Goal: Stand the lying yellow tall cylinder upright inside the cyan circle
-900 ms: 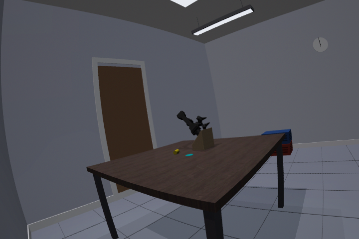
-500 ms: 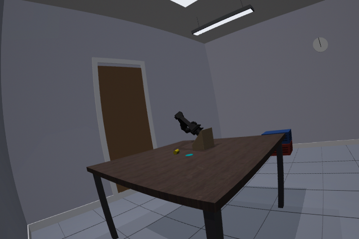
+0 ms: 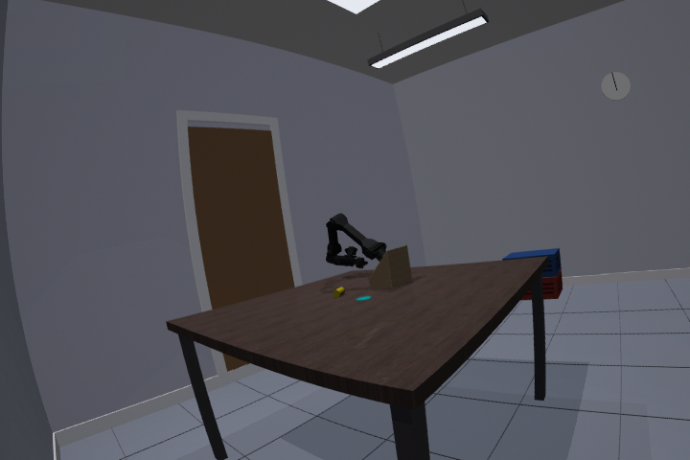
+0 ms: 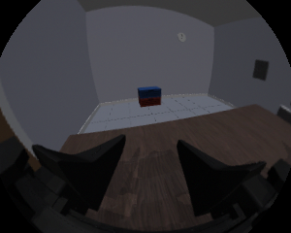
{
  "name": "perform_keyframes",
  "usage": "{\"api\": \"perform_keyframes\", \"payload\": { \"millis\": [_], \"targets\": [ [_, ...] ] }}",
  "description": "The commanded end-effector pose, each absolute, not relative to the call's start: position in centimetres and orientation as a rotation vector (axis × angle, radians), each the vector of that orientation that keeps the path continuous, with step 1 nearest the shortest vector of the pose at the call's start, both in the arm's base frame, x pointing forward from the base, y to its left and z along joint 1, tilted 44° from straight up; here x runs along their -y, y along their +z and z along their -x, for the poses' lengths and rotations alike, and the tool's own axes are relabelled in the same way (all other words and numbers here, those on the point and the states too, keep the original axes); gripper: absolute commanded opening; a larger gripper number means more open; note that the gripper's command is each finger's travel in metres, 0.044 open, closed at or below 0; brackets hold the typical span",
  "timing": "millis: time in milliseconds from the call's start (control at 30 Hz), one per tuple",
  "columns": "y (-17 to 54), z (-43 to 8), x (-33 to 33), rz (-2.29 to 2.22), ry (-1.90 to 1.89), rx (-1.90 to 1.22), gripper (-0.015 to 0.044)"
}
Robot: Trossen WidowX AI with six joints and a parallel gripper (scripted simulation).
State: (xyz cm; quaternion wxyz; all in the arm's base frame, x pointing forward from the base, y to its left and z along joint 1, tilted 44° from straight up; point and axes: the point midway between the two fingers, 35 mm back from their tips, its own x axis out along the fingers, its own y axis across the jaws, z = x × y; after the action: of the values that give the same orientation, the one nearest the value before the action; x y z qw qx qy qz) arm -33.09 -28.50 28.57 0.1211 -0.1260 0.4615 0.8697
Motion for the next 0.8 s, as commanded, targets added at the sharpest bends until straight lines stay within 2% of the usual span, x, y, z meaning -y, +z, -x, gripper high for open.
{"api": "perform_keyframes", "payload": {
  "millis": [0,600,767],
  "targets": [
    [28.8,29.8,30.7,0.48,2.687,-1.261,0.0309],
    [30.0,12.0,37.7,0.897,3.426,-0.675,0.0309],
    [31.4,4.8,39.3,1.104,3.571,-0.78,0.0309]
  ]
}}
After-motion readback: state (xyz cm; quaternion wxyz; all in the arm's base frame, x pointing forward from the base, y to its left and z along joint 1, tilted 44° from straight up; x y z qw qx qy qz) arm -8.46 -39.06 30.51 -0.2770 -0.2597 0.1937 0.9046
